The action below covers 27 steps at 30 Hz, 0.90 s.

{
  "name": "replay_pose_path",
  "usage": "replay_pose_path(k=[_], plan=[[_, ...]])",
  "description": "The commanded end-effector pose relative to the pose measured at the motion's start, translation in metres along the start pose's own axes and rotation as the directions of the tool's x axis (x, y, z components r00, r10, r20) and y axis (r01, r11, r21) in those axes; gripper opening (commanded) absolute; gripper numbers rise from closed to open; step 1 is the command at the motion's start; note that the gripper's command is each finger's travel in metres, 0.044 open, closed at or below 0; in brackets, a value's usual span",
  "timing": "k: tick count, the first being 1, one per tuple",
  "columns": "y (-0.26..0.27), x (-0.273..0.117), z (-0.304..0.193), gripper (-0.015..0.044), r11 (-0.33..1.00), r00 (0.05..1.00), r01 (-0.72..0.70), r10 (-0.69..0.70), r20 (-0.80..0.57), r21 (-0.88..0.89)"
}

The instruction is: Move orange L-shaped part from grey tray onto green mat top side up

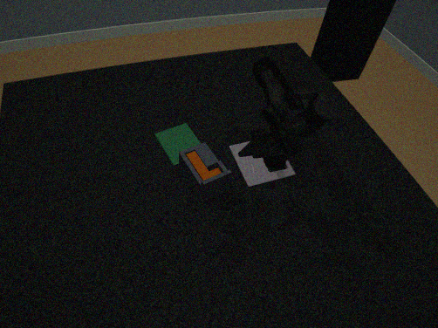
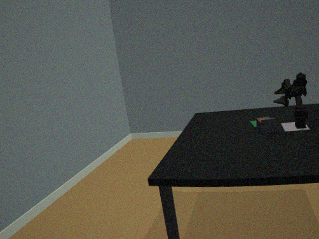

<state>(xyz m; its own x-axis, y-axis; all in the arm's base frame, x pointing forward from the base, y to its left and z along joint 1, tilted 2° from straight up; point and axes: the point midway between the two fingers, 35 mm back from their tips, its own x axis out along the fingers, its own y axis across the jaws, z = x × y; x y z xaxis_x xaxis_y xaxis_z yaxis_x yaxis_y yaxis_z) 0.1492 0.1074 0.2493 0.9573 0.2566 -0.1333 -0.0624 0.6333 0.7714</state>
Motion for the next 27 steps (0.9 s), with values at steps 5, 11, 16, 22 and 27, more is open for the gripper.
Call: replay_pose_path(k=[5, 11, 16, 22, 27], plan=[[0.002, 0.009, -0.001, 0.0269, 0.979, 0.996, 0.071, -0.079, -0.034, -0.189], [-0.009, 0.033, -0.003, 0.018, 0.793, 0.931, 0.21, -0.34, -0.129, -0.572], [-0.029, 0.051, -0.002, 0.018, 0.612, 0.787, 0.226, -0.573, -0.228, -0.758], [-0.059, 0.064, 0.005, 0.018, 0.514, 0.509, 0.123, -0.767, -0.391, -0.849], [-0.078, 0.07, 0.014, 0.018, 0.605, 0.248, 0.025, -0.775, -0.582, -0.796]])
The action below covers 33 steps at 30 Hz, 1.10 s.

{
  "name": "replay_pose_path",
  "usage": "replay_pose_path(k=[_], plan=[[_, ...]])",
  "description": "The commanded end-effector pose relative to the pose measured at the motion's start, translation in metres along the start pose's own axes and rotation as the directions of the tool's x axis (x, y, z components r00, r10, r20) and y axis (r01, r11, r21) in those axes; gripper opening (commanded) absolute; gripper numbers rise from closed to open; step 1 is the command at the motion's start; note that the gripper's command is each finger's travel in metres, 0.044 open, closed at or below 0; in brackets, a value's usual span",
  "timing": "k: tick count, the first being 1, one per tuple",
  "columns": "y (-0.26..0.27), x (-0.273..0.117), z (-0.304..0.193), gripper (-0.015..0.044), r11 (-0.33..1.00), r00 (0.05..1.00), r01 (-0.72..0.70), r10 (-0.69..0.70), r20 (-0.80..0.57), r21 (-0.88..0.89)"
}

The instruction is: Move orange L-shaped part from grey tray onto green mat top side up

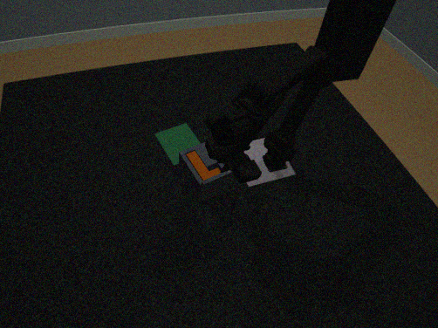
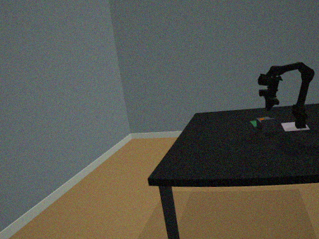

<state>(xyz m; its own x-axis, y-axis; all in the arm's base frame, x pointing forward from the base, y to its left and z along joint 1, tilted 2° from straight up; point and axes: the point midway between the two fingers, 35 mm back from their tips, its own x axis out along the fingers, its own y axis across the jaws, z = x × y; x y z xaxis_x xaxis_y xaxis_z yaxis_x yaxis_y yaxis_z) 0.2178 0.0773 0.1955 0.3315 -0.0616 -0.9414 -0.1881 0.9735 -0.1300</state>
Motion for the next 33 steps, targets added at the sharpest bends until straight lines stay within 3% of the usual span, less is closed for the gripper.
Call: replay_pose_path(k=[1, 13, 22, 33], plan=[[-0.015, 0.011, 0.002, 0.018, 0.99, 0.962, -0.144, 0.137, -0.237, -0.01], [-0.018, 0.014, 0.003, 0.018, 0.985, 0.949, -0.173, 0.166, -0.266, -0.003], [-0.006, 0.081, -0.016, 0.018, 0.985, 0.949, -0.174, 0.167, -0.266, -0.003], [-0.005, 0.084, -0.017, 0.018, 0.985, 0.949, -0.174, 0.167, -0.266, -0.003]])
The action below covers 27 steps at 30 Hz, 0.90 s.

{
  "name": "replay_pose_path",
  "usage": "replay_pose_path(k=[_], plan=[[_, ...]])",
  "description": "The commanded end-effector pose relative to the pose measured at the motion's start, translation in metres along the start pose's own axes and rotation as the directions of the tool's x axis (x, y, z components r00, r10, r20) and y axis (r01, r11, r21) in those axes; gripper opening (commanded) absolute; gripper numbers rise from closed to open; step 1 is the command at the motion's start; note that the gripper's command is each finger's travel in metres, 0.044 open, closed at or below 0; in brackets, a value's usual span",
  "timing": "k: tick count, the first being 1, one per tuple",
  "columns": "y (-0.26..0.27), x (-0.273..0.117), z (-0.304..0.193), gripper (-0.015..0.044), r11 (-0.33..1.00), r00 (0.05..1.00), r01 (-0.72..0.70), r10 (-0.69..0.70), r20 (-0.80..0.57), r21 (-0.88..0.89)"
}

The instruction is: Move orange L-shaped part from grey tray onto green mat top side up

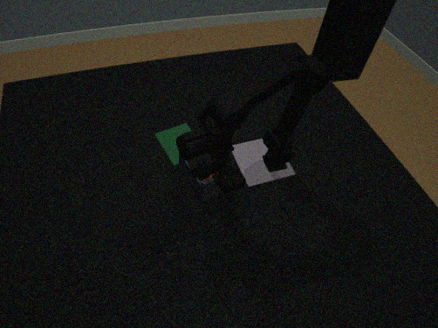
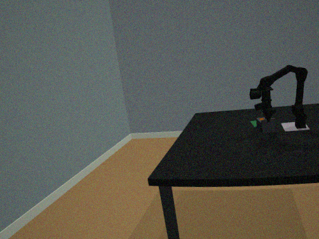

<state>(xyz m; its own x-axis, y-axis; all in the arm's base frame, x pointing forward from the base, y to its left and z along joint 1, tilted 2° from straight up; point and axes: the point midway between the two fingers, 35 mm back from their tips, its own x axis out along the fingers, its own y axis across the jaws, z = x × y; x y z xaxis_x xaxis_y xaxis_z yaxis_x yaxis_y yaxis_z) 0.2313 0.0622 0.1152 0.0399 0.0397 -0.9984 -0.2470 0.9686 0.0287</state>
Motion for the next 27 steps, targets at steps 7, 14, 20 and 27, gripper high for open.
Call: replay_pose_path(k=[7, 14, 20, 27], plan=[[0.001, 0.014, 0.0, 0.018, 1.0, 1.0, -0.006, 0.006, -0.001, 0.002], [0.001, 0.026, 0.0, 0.018, 1.0, 1.0, -0.006, 0.006, -0.001, 0.002], [0.001, 0.036, 0.0, 0.018, 1.0, 1.0, -0.006, 0.006, -0.001, 0.002], [0.001, 0.038, 0.0, 0.018, 1.0, 1.0, -0.006, 0.006, -0.001, 0.002]])
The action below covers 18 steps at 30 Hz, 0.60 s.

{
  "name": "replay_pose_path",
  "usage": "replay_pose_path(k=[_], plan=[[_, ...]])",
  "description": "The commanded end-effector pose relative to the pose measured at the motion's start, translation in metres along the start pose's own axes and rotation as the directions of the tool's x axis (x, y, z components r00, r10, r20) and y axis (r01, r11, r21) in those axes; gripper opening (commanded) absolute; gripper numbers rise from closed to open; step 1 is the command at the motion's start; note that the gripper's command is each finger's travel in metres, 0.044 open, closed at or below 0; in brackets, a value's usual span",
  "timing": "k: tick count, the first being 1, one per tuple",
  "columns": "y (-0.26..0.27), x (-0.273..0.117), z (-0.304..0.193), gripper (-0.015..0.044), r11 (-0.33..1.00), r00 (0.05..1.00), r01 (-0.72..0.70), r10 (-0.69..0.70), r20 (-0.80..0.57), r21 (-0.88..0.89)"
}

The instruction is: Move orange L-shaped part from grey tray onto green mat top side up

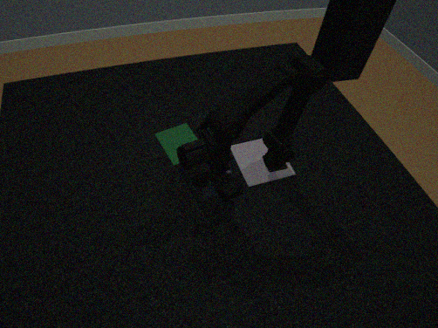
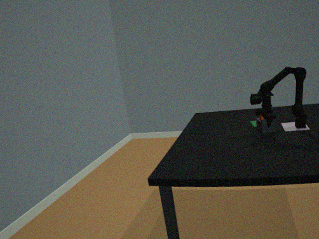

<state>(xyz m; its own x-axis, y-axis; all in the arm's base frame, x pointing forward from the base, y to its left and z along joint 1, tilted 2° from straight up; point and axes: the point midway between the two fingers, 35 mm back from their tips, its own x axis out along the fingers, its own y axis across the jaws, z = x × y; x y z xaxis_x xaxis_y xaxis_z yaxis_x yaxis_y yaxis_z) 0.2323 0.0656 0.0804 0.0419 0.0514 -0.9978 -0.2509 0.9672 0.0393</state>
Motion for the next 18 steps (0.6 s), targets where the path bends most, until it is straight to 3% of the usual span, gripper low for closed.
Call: replay_pose_path(k=[1, 18], plan=[[-0.001, 0.0032, -0.0006, 0.018, 1.0, 1.0, 0.005, -0.005, -0.006, 0.005], [0.0064, -0.0052, -0.0003, 0.018, 1.0, 1.0, 0.002, -0.002, -0.004, 0.003]])
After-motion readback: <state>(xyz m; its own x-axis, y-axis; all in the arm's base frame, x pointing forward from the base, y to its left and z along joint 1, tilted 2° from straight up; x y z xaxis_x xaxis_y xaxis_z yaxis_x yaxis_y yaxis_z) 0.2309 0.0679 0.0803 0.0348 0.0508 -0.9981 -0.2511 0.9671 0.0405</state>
